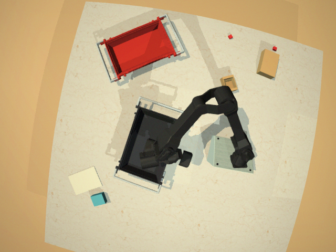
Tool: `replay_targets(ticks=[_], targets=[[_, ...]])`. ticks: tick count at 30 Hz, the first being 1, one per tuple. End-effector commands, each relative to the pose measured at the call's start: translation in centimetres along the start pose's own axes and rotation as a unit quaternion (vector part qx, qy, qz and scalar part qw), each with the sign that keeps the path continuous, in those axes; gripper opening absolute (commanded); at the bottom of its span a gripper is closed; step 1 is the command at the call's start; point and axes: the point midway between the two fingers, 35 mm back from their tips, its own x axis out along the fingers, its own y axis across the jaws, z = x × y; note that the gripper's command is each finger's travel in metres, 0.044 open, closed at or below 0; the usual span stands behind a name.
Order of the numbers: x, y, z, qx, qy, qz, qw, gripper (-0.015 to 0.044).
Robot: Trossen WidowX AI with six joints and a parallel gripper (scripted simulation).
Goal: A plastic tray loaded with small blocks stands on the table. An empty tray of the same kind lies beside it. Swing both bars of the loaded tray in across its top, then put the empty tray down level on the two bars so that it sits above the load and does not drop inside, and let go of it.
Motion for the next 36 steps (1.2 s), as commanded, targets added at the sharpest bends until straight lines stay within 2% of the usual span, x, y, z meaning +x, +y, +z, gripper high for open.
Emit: replay_targets(ticks=[1, 34, 36], targets=[[0.68, -0.34, 0.28, 0.000, -0.004, -0.012, 1.000, 0.0000], [0.68, -0.34, 0.28, 0.000, -0.004, -0.012, 1.000, 0.0000], [0.68, -0.34, 0.28, 0.000, -0.004, -0.012, 1.000, 0.0029]])
